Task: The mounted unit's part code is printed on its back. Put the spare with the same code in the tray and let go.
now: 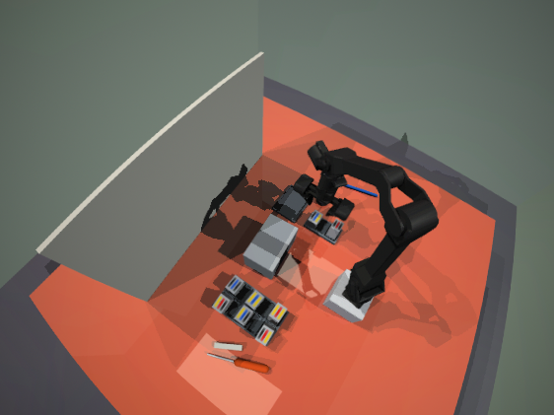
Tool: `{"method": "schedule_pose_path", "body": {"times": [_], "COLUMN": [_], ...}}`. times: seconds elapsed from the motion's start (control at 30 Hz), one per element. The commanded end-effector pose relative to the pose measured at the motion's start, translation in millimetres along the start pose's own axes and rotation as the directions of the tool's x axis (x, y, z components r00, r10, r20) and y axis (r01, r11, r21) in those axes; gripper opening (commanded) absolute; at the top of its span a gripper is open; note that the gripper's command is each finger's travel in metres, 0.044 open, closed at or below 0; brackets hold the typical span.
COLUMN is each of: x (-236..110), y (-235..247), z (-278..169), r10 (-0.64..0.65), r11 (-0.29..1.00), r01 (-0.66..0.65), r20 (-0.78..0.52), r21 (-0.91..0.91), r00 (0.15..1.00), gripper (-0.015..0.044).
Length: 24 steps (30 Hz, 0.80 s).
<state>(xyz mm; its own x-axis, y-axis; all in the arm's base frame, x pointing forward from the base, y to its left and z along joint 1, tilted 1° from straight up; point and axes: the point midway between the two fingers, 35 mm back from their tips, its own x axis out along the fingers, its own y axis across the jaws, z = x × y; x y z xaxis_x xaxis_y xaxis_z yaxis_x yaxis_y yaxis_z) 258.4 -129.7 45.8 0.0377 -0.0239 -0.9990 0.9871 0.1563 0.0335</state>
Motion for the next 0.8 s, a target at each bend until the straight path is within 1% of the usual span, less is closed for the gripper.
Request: {"method": "schedule_pose_path", "body": {"times": [0.0,0.77], "x": [9,47], "y": [-3,-2], "z": [-2,-2], "r10": [-0.01,-0.01], "r11": [1.0,1.0], "r01": [0.01,0.01], "r20": [-0.008,-0.008], "r21": [-0.003,-0.003], "r00": [1.0,1.0], "gripper": [0.03,0.03]}}
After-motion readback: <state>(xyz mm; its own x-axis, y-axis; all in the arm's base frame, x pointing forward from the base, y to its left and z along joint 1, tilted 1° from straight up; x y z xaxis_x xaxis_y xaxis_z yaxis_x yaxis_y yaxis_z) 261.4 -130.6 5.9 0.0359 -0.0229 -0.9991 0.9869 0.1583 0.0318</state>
